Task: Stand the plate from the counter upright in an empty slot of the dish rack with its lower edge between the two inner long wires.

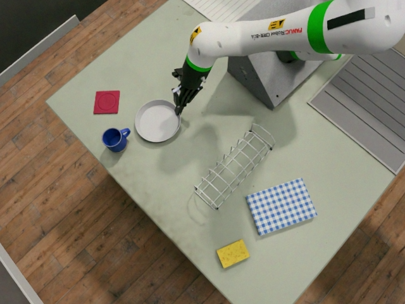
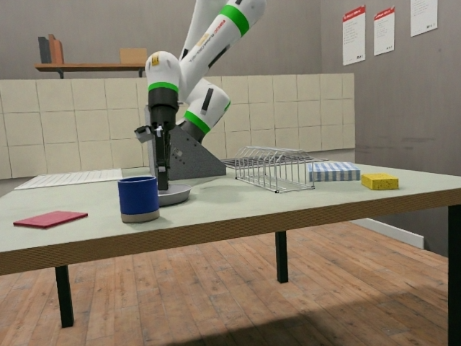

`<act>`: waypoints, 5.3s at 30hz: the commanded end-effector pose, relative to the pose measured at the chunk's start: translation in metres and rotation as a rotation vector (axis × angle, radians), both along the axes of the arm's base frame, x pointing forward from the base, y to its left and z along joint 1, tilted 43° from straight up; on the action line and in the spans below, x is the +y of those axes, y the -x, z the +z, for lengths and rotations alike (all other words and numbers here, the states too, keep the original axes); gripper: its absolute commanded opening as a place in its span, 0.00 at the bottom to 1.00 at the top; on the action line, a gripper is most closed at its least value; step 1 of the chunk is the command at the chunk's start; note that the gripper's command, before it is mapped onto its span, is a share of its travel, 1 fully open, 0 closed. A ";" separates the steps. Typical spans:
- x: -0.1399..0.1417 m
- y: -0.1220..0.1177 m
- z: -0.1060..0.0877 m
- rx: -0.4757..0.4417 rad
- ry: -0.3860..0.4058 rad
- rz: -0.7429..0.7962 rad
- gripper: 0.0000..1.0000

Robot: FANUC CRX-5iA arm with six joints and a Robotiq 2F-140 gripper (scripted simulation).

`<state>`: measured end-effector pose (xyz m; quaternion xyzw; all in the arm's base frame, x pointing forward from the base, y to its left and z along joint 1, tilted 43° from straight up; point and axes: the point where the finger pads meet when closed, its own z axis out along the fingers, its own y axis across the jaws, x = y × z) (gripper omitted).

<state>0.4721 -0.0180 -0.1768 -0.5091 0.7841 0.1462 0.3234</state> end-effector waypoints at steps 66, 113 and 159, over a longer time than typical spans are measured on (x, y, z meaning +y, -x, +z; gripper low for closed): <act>-0.041 -0.026 0.033 0.255 -0.099 0.238 0.10; -0.066 -0.053 0.049 0.429 -0.165 0.400 0.10; -0.069 -0.053 0.053 0.429 -0.165 0.400 0.10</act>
